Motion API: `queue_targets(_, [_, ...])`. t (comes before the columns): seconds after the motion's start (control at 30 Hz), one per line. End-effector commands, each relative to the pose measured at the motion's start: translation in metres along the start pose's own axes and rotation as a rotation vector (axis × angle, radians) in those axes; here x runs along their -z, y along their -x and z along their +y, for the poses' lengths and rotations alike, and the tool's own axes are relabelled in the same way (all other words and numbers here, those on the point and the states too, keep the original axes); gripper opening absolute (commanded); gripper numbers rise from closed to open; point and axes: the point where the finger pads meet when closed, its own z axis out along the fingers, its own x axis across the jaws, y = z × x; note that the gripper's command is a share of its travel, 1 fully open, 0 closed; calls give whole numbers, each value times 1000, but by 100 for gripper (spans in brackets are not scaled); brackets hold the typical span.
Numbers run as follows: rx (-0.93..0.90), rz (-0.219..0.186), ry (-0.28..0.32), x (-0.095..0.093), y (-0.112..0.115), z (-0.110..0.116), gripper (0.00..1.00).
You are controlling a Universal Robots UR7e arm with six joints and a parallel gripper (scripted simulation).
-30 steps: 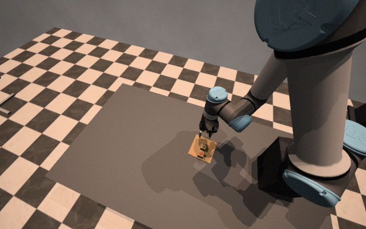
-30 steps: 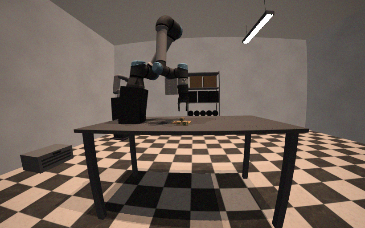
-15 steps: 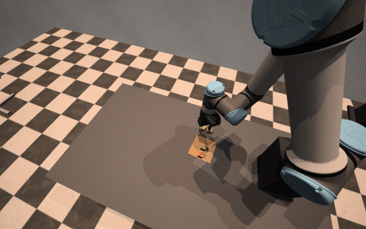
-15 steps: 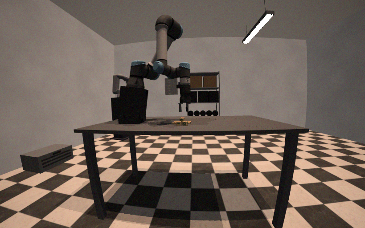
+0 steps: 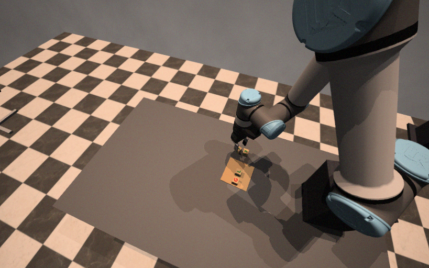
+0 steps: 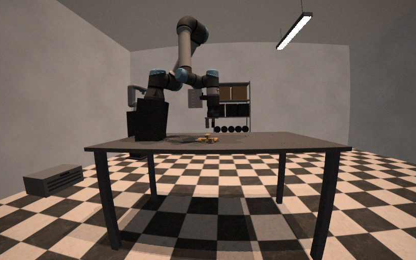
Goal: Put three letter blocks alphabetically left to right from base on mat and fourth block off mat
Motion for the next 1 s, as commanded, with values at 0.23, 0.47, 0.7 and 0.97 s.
queue_targets(0.23, [199, 1, 0, 0, 16, 18, 100])
queue_targets(0.47, [225, 1, 1, 1, 18, 20, 100])
queue_targets(0.7, [225, 1, -1, 0, 18, 19, 96])
queue_targets(0.97, [225, 1, -1, 0, 18, 19, 96])
